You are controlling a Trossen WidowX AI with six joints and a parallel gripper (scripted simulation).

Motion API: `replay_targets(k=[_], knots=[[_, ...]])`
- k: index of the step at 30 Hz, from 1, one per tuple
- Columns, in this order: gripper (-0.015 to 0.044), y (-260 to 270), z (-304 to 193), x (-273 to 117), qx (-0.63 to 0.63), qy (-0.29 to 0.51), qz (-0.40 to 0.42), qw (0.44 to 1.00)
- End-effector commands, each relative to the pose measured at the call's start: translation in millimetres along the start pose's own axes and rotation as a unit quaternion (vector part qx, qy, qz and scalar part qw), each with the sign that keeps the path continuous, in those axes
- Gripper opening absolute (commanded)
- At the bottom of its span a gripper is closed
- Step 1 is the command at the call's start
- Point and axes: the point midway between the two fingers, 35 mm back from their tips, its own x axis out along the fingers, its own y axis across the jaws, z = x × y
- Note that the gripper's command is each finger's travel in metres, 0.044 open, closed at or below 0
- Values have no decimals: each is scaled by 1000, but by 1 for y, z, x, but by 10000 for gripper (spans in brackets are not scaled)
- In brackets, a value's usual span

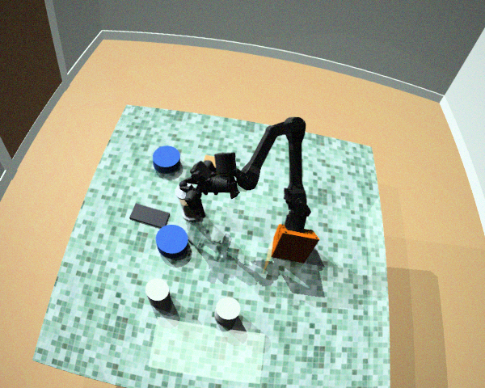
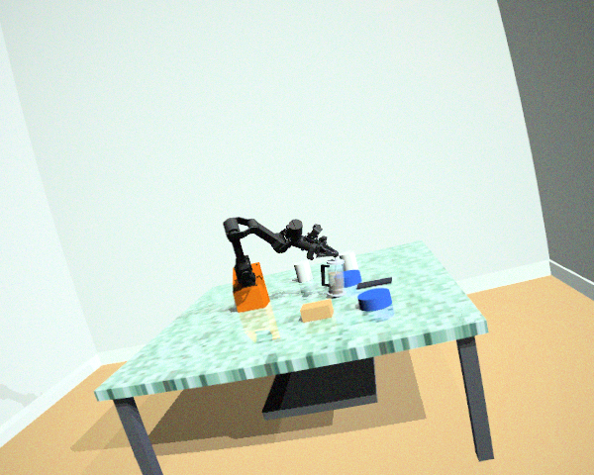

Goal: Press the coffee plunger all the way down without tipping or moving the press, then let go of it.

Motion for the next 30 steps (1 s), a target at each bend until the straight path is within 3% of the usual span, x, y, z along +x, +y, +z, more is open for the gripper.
replay_targets(k=[1,13,25,30], knots=[[122,0,-1,2,-3,4,-1,1000],[122,0,0,1,0,0,0,1000],[437,0,0,1,0,0,0,1000],[440,0,4,-4,0,1,0,1000]])
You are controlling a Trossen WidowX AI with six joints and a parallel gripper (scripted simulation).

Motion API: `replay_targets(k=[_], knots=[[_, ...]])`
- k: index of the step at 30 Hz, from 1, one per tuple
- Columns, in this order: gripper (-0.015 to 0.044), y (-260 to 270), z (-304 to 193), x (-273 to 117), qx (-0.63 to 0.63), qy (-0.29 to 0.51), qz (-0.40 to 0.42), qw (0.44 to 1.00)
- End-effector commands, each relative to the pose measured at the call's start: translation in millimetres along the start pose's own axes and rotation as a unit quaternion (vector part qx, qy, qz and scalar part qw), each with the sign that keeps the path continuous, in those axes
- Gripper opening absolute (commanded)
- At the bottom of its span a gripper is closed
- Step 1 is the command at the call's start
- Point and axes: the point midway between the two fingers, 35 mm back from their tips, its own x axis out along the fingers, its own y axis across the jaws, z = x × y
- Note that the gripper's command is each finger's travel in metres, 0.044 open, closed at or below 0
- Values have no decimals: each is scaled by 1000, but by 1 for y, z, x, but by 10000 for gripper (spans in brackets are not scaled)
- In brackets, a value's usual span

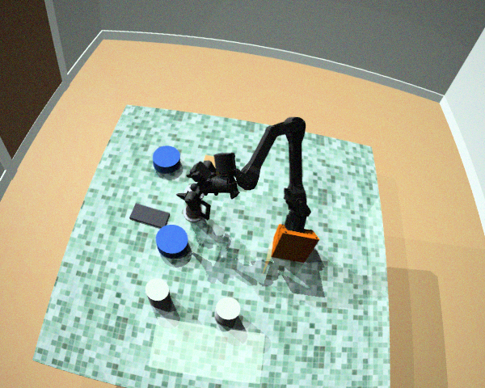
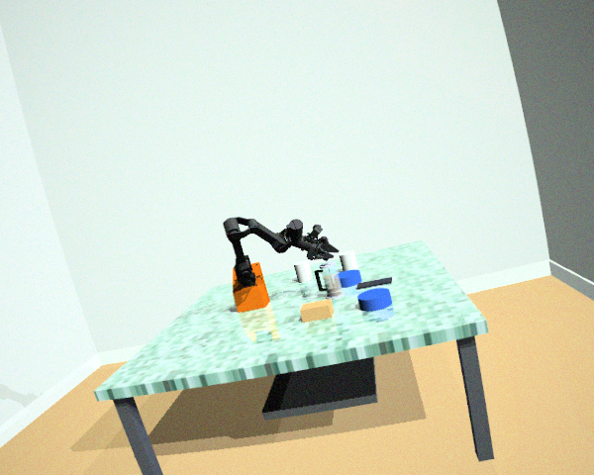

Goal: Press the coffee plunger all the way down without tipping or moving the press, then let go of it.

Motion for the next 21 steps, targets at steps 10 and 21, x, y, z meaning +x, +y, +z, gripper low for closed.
replay_targets(k=[10,21], knots=[[440,-10,50,-73,3,2,-2,1000],[440,-9,49,-72,3,2,-2,1000]])
